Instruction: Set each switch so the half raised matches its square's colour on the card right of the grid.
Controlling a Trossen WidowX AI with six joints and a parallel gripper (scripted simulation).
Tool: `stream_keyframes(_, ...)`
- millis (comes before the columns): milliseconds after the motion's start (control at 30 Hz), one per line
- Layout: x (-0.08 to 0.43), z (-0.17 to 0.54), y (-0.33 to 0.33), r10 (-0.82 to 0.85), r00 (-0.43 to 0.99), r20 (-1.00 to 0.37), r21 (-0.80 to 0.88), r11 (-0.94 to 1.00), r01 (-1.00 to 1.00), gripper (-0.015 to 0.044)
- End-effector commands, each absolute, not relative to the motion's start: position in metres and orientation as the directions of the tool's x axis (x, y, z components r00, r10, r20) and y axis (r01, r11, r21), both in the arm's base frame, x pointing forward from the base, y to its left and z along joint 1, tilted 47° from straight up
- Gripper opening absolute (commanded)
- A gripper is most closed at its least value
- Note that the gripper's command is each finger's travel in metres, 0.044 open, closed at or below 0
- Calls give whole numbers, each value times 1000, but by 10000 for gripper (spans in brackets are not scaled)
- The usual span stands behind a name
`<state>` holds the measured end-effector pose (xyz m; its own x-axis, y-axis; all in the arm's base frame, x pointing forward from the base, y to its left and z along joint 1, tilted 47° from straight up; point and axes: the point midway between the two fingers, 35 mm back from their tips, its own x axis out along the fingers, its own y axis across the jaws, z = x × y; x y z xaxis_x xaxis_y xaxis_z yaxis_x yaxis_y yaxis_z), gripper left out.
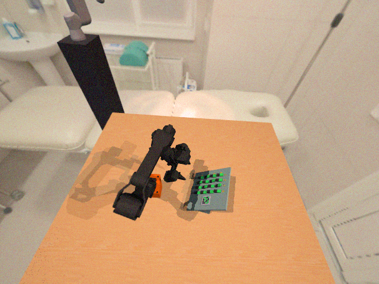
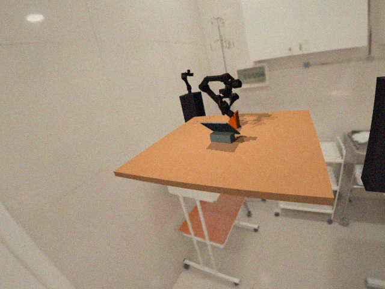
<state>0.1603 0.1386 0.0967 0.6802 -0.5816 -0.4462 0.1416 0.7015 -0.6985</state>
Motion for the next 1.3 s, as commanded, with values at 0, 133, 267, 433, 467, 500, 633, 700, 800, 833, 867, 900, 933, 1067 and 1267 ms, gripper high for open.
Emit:
stream_keyframes(0, 162, 95, 140, -580, 680, -448, -698, 702, 140, 374)
stream_keyframes(133, 208, 66, 156, -565, 682, -464, -690, 713, 122, 269)
stream_keyframes(267, 264, 42, 160, -577, 691, -435, -700, 699, 144, 164)
stream_keyframes(433, 279, 37, 158, -586, 692, -421, -706, 691, 156, 32)
stream_keyframes(467, 279, 37, 158, -586, 692, -421, -706, 691, 156, 6)
stream_keyframes(500, 279, 37, 158, -586, 692, -421, -706, 691, 156, 0)
stream_keyframes(633, 280, 36, 157, -586, 693, -421, -706, 691, 155, 0)
stream_keyframes(700, 288, 30, 151, -580, 699, -419, -705, 693, 153, 0)
stream_keyframes(800, 302, 23, 138, -576, 710, -405, -706, 690, 156, 0)
stream_keyframes(833, 302, 22, 137, -576, 711, -404, -707, 690, 157, 0)
stream_keyframes(867, 302, 22, 137, -576, 711, -404, -707, 690, 157, 0)
stream_keyframes(900, 302, 22, 137, -576, 711, -404, -707, 690, 157, 0)
stream_keyframes(933, 302, 22, 137, -576, 711, -404, -707, 690, 157, 0)
stream_keyframes(1067, 307, 20, 133, -576, 711, -403, -707, 690, 157, 0)
stream_keyframes(1267, 311, 17, 129, -576, 711, -403, -707, 689, 158, 0)
